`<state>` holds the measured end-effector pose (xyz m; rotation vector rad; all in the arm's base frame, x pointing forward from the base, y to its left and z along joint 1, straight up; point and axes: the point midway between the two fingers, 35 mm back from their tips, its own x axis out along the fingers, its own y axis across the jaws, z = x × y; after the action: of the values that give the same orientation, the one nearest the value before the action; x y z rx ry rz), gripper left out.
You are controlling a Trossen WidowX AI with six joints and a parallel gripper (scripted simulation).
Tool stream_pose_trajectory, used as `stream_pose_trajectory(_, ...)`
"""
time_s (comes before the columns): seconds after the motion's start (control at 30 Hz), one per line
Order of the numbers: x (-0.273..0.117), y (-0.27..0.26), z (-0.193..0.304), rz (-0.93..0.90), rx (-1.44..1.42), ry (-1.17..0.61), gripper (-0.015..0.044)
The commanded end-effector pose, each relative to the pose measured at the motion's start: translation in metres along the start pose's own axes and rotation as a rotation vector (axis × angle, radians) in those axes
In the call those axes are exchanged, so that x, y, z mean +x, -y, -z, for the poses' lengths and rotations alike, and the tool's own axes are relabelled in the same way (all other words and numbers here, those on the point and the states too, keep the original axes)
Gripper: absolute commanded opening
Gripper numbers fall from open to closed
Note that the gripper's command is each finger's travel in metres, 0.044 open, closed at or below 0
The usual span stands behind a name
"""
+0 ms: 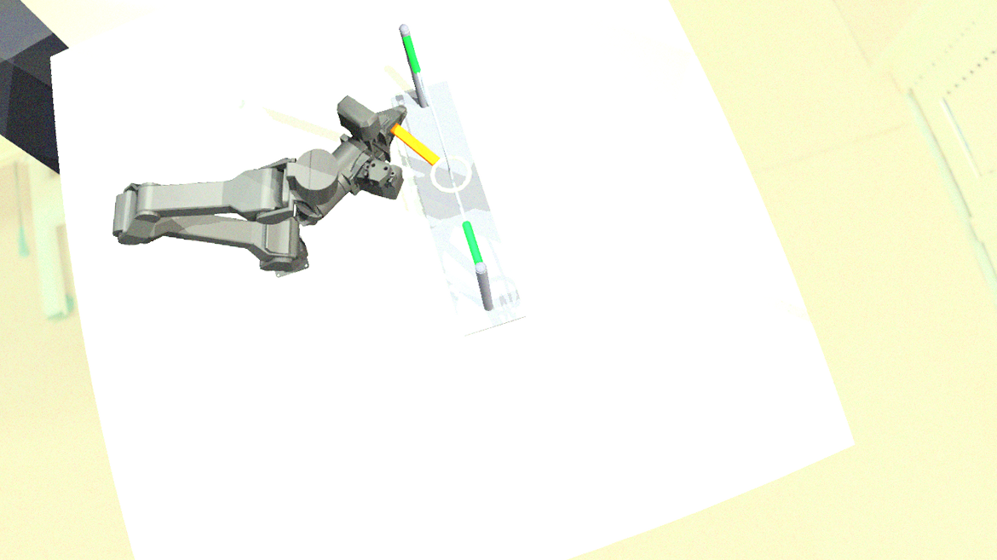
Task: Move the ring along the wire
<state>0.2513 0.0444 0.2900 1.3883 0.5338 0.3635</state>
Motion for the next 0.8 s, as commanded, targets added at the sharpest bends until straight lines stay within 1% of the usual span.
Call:
stream_pose_trajectory(0.0,-0.001,-0.011,0.000,-0.023,0.023,-0.005,-0.0150)
stream_pose_trajectory(0.77,-0.005,-0.036,-0.002,-0.092,0.158,-0.019,-0.0150)
